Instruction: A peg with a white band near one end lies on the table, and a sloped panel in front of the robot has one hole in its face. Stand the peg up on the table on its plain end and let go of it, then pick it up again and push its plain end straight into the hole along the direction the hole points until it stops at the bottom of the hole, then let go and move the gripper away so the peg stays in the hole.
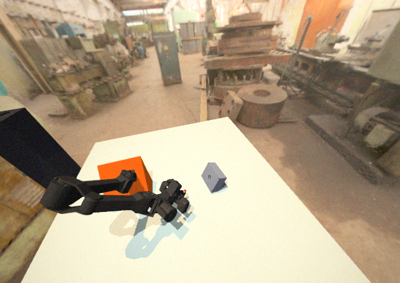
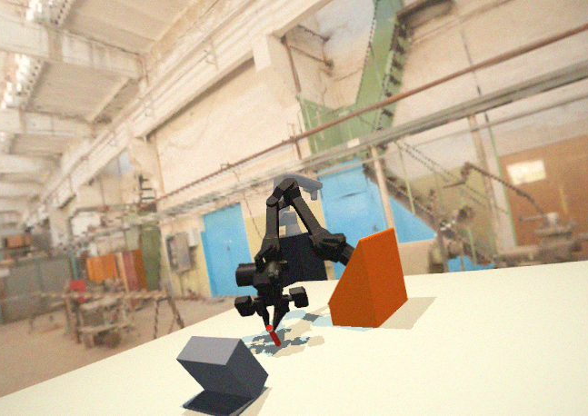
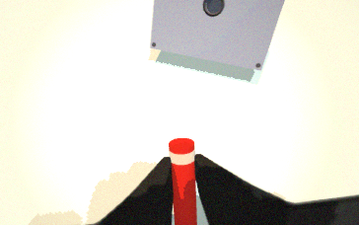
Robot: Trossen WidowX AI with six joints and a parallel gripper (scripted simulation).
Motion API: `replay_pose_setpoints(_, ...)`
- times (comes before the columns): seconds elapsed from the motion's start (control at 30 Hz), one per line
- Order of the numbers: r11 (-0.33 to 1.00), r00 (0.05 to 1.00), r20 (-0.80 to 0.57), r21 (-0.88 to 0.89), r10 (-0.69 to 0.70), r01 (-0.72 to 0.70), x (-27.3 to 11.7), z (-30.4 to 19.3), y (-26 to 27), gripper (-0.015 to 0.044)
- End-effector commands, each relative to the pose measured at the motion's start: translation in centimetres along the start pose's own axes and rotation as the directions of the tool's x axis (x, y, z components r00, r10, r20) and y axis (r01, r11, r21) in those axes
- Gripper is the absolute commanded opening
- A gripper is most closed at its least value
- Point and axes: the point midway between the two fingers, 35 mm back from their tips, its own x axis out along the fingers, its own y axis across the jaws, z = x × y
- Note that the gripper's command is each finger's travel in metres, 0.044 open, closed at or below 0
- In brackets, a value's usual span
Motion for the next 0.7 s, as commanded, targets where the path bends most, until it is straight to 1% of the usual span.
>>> replay_pose_setpoints(0.0, 1.0, 0.999, 0.036, -0.005, 0.001, -0.001, -0.3, -0.1, 0.1, 0.0051)
replay_pose_setpoints(0.67, 1.0, 0.978, 0.208, -0.006, 0.002, -0.001, -1.4, -0.9, 0.1, 0.0051)
